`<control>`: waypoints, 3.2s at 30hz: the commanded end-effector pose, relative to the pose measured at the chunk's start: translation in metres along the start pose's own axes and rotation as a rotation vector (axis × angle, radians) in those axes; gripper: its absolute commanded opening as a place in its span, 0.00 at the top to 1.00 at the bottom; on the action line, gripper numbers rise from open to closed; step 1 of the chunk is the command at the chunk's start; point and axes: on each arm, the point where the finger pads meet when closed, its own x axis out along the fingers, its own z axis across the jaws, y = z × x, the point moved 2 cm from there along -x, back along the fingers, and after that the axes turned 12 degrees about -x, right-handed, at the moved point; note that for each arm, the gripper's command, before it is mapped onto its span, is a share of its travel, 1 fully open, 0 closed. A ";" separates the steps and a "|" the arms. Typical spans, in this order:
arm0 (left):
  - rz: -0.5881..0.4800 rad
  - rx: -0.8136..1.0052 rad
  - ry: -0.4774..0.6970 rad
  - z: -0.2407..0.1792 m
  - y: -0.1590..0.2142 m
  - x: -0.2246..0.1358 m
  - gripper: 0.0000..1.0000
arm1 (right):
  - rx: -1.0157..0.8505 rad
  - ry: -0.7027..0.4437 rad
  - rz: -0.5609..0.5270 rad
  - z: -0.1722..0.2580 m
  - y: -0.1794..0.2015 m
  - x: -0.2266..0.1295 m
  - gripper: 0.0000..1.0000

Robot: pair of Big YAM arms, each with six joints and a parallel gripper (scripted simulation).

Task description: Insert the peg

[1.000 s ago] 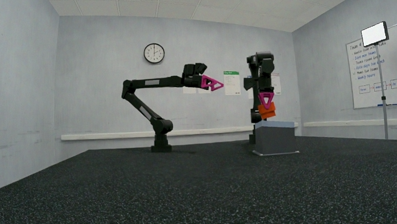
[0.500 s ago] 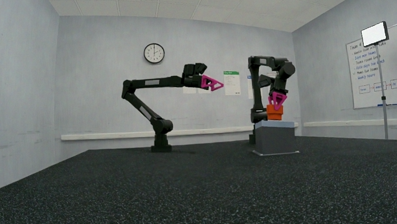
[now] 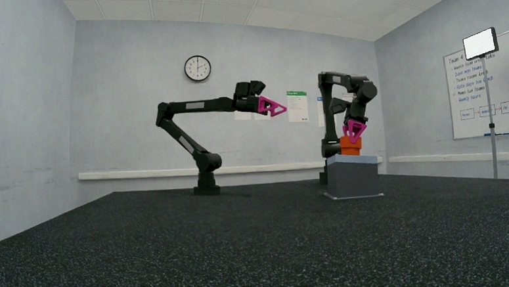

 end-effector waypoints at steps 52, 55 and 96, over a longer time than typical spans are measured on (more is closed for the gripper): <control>-0.009 0.006 -0.059 0.011 0.000 -0.015 0.60 | 0.001 0.009 -0.033 -0.004 -0.017 -0.001 0.00; -0.009 0.008 -0.059 0.010 0.001 -0.015 0.60 | 0.001 0.009 -0.033 -0.004 -0.017 -0.001 0.00; -0.009 0.003 -0.043 0.012 -0.005 -0.012 0.60 | 0.001 0.009 -0.033 -0.004 -0.017 -0.001 0.00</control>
